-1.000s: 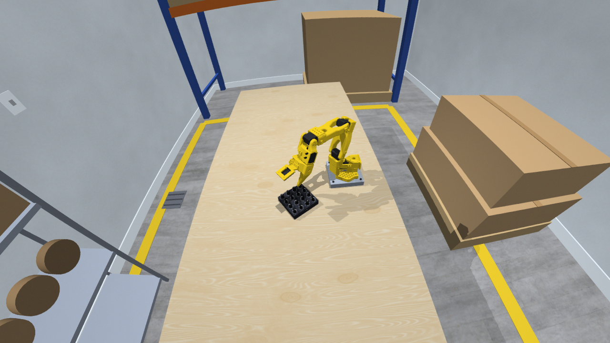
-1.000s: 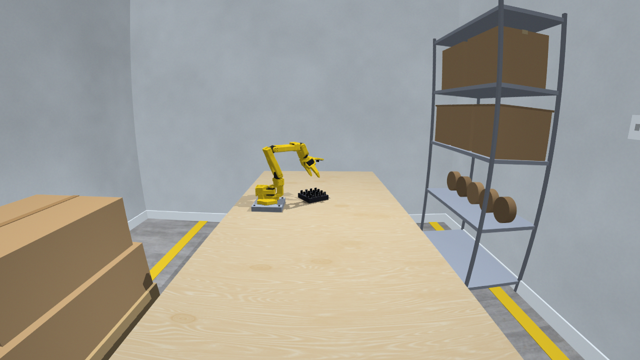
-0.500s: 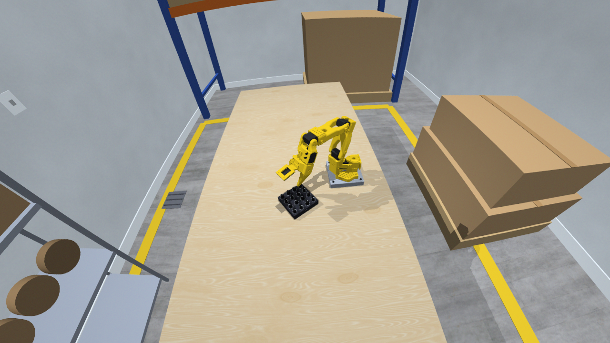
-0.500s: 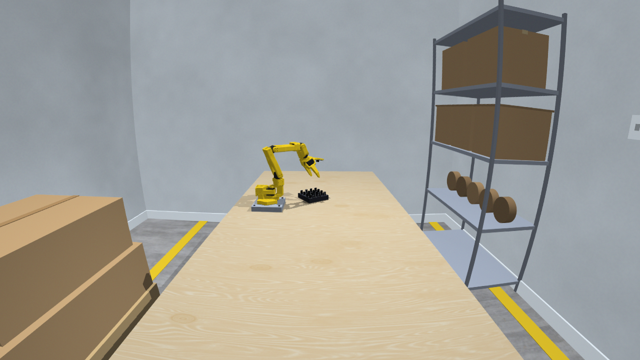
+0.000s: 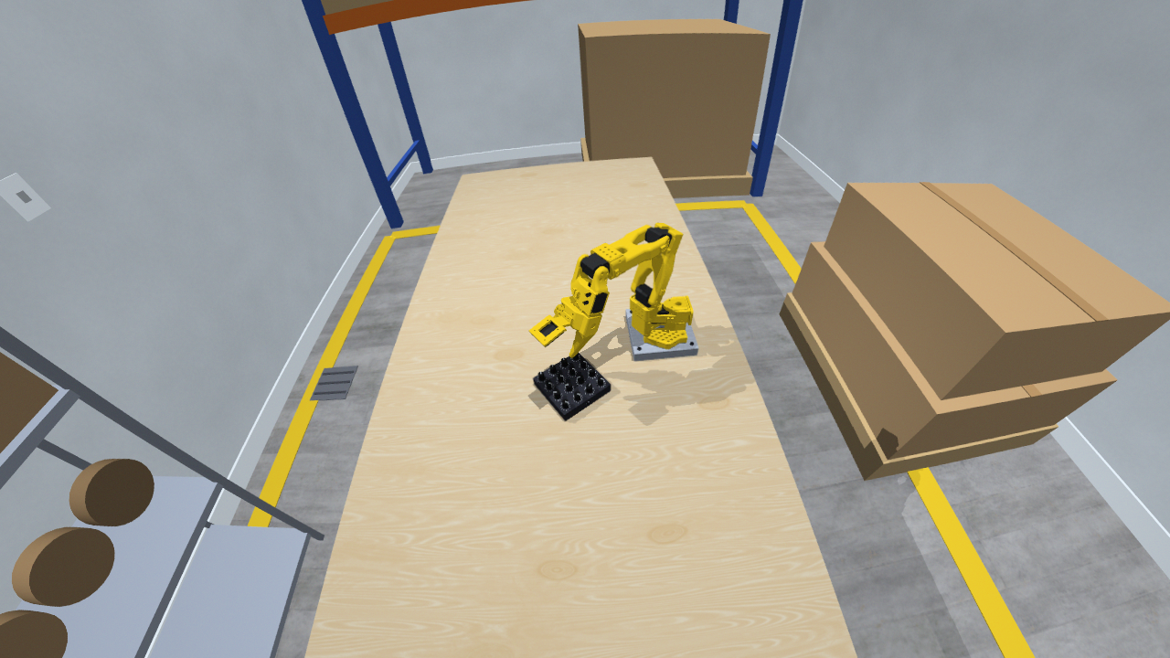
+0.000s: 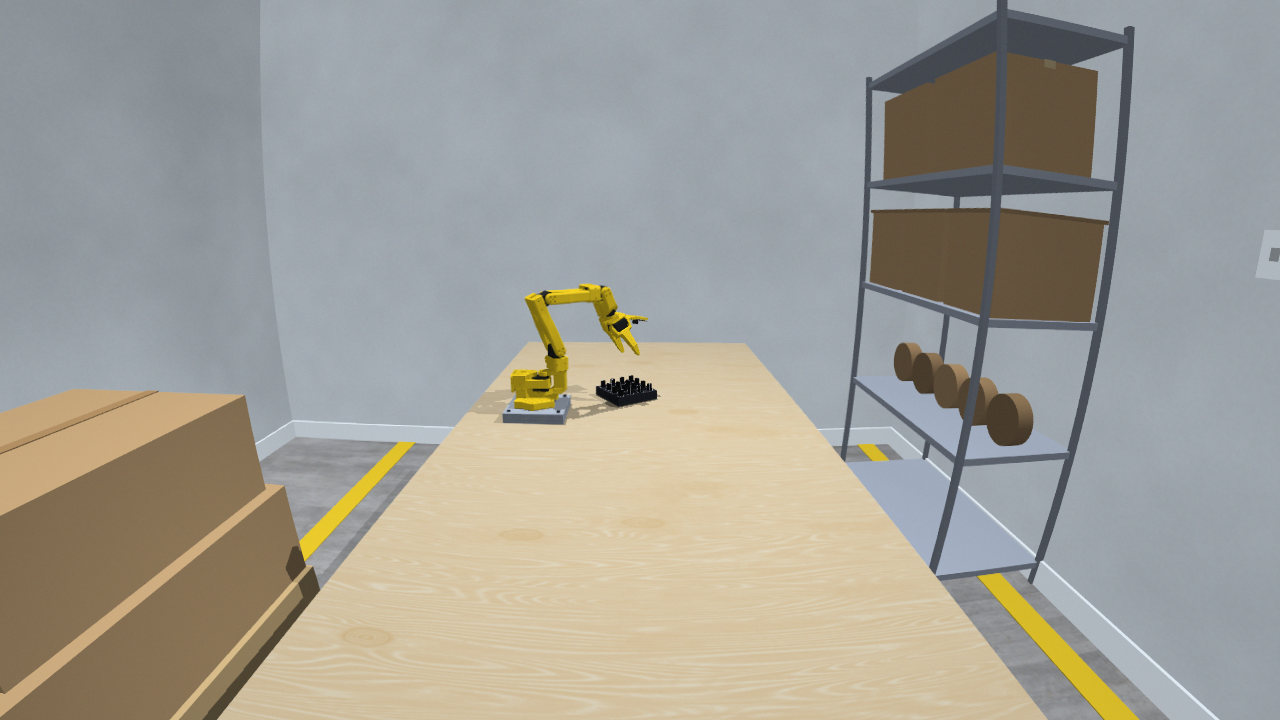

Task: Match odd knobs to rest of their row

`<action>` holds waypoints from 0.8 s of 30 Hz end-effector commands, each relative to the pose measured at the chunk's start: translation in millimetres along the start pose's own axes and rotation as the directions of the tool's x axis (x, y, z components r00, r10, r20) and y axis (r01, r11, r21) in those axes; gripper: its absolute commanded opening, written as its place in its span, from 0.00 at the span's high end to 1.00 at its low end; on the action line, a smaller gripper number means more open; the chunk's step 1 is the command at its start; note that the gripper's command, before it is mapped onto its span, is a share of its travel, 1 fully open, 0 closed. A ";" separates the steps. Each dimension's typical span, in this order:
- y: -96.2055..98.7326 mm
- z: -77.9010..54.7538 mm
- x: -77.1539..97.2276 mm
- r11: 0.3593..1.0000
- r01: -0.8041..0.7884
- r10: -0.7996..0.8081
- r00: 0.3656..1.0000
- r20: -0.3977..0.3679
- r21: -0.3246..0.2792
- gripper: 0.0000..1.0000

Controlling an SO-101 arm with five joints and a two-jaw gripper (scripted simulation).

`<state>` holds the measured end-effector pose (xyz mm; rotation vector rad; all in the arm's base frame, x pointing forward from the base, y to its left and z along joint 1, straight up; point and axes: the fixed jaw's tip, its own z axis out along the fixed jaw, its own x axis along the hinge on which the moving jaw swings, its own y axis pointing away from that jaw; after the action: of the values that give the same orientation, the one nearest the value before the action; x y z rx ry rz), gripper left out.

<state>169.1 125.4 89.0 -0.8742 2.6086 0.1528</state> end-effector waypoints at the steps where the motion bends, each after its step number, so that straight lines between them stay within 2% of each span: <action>1: -0.1 0.6 -2.7 1.000 -0.005 0.005 1.000 0.006 -0.001 0.60; 24: -2.1 -1.2 -10.2 1.000 -0.024 0.024 0.999 0.035 0.003 0.60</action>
<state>174.2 128.7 93.7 -0.8545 2.5847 0.1646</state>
